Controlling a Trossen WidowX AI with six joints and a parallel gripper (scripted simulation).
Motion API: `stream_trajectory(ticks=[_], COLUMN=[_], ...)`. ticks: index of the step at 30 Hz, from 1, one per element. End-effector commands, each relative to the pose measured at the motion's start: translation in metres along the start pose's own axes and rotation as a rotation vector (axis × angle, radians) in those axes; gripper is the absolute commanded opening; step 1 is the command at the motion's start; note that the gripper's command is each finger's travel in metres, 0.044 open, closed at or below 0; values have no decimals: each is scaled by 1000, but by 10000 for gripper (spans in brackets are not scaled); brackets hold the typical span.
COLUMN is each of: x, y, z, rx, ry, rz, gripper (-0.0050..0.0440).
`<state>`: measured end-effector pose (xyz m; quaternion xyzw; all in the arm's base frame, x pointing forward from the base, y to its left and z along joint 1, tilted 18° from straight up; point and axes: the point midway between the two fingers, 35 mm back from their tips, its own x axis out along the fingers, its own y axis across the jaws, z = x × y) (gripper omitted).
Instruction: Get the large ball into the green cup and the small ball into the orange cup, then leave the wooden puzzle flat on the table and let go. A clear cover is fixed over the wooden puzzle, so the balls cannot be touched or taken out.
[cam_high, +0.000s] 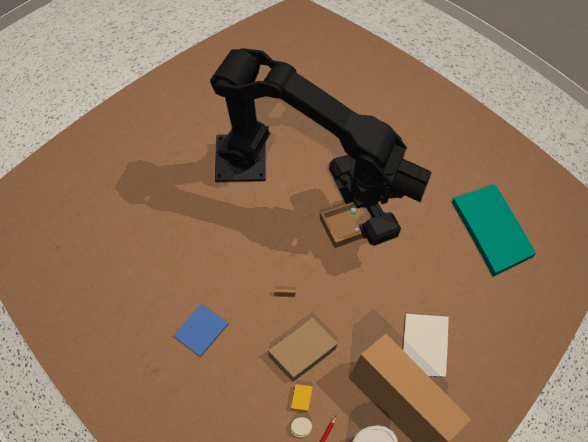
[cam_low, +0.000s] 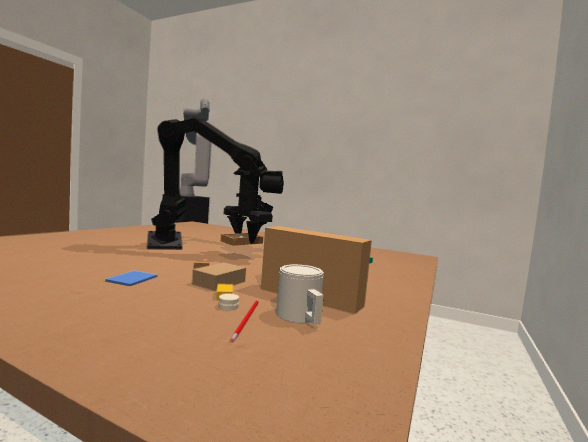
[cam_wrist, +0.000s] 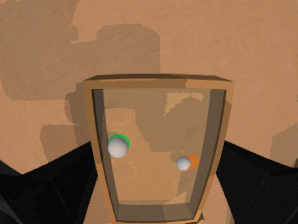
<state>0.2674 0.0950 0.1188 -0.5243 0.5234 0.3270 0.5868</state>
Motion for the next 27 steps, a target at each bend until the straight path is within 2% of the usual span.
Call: stream_trajectory(ticks=[1, 27], x=[0, 0], y=[0, 0], z=[0, 0], rx=[0, 0], ry=[2, 8], rz=[-4, -12], gripper=[0, 0])
